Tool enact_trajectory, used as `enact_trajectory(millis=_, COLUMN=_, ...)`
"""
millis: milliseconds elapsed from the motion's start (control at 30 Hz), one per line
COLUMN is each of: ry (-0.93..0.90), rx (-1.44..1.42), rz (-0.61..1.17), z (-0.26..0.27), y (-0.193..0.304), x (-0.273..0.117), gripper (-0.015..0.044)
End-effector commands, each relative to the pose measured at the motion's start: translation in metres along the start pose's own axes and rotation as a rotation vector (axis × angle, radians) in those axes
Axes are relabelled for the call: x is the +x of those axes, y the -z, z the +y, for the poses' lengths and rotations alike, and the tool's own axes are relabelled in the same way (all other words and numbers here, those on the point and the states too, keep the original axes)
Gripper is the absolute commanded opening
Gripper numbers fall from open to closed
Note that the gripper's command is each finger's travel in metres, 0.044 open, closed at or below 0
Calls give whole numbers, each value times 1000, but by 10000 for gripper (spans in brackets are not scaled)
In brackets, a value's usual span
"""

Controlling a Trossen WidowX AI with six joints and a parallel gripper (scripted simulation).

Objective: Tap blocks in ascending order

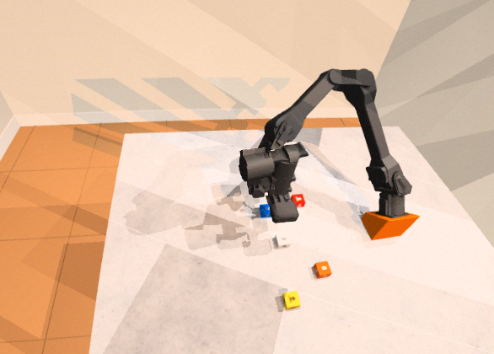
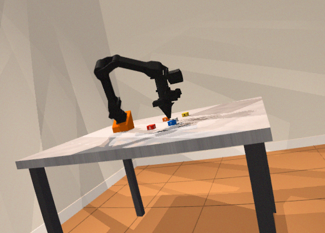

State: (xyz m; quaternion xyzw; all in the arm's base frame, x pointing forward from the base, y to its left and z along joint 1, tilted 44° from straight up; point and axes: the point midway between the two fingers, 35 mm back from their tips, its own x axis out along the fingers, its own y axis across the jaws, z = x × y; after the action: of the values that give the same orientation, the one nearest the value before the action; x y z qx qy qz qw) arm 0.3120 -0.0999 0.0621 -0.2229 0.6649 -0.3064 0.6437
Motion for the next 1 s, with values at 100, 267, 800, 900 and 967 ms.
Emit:
enact_trajectory(millis=100, ry=6, rx=-5, rz=-3, z=-1, y=0, x=12, gripper=20)
enact_trajectory(millis=267, ry=6, rx=-5, rz=-3, z=-1, y=0, x=17, gripper=20)
enact_trajectory(millis=800, ry=1, rx=-6, rz=-3, z=1, y=-3, x=-45, gripper=20)
enact_trajectory(millis=900, ry=1, rx=-6, rz=-2, z=1, y=-1, x=-85, gripper=20)
enact_trajectory(millis=967, ry=3, rx=-6, rz=-1, z=1, y=0, x=-93, gripper=20)
